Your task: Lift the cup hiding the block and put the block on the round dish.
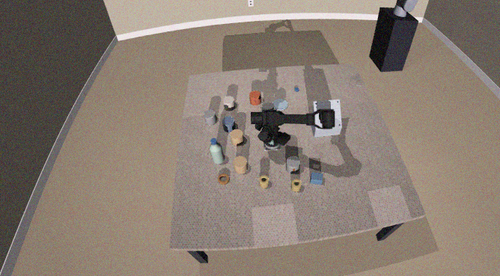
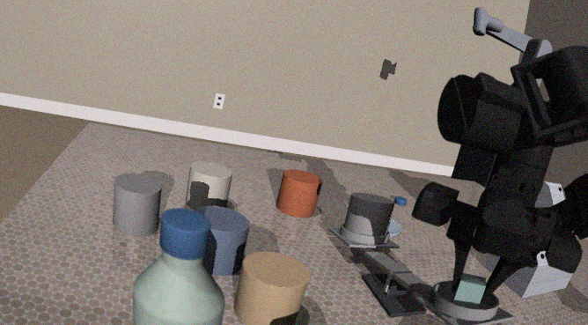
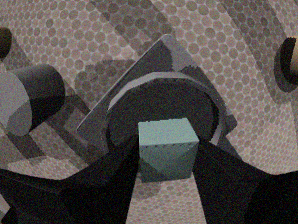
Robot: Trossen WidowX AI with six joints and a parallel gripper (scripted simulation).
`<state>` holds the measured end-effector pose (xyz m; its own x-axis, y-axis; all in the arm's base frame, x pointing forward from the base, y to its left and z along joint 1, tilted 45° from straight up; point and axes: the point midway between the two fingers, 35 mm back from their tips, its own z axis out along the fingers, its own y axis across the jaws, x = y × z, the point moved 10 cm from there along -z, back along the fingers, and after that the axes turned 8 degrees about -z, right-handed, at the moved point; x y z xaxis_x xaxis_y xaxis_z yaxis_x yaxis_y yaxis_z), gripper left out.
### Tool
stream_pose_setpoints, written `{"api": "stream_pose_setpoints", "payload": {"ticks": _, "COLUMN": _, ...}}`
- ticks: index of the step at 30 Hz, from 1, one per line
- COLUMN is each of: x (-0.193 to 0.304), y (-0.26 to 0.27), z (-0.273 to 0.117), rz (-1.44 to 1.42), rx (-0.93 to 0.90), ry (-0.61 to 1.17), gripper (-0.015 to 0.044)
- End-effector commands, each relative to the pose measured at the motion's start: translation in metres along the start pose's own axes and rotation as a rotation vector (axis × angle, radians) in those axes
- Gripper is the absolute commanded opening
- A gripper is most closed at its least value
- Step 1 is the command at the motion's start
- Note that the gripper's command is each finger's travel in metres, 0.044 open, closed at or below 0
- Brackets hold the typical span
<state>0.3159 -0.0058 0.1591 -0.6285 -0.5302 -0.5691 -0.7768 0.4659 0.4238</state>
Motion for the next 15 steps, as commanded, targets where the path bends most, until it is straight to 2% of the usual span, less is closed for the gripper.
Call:
{"api": "stream_pose_setpoints", "payload": {"ticks": 1, "x": -0.001, "y": -0.003, "z": -0.014, "rz": -0.001, "rx": 0.006, "ry": -0.004, "gripper": 0.0}}
{"api": "stream_pose_setpoints", "payload": {"ticks": 15, "x": 0.0, "y": -0.002, "z": -0.088, "rz": 0.0, "rx": 0.004, "ry": -0.002, "gripper": 0.0}}
